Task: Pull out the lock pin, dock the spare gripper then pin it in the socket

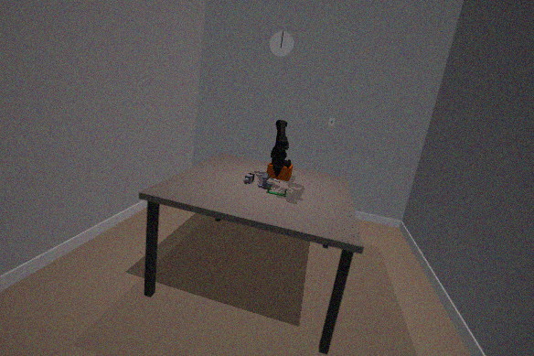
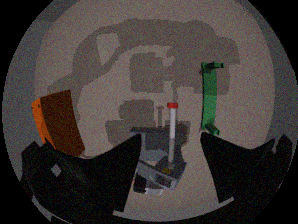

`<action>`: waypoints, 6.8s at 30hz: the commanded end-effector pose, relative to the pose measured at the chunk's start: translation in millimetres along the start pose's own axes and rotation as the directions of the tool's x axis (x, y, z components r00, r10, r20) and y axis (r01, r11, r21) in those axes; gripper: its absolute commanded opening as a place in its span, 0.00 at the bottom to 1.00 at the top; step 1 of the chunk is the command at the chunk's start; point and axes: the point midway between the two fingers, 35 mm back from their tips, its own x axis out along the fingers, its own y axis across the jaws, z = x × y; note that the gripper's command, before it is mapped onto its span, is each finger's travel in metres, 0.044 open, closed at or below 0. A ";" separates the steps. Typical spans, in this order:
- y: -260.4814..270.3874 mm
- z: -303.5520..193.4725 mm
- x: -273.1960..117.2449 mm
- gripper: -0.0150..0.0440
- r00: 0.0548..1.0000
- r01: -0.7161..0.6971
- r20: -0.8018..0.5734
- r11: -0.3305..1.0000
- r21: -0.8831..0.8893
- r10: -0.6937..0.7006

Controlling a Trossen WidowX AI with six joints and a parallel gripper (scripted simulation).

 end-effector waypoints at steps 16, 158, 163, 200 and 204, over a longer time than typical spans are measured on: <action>-3.1 0.3 31.1 0.76 1.000 0.009 -0.001 1.000 -0.003 -0.009; -7.3 67.7 42.4 0.25 0.986 0.016 0.163 1.000 0.025 -0.020; -7.4 71.3 41.4 0.25 0.987 0.016 0.162 1.000 0.025 -0.020; -10.8 81.2 17.7 0.25 0.986 0.014 0.163 1.000 0.017 -0.017; -21.9 87.6 15.5 0.25 0.986 0.016 0.164 1.000 0.008 -0.017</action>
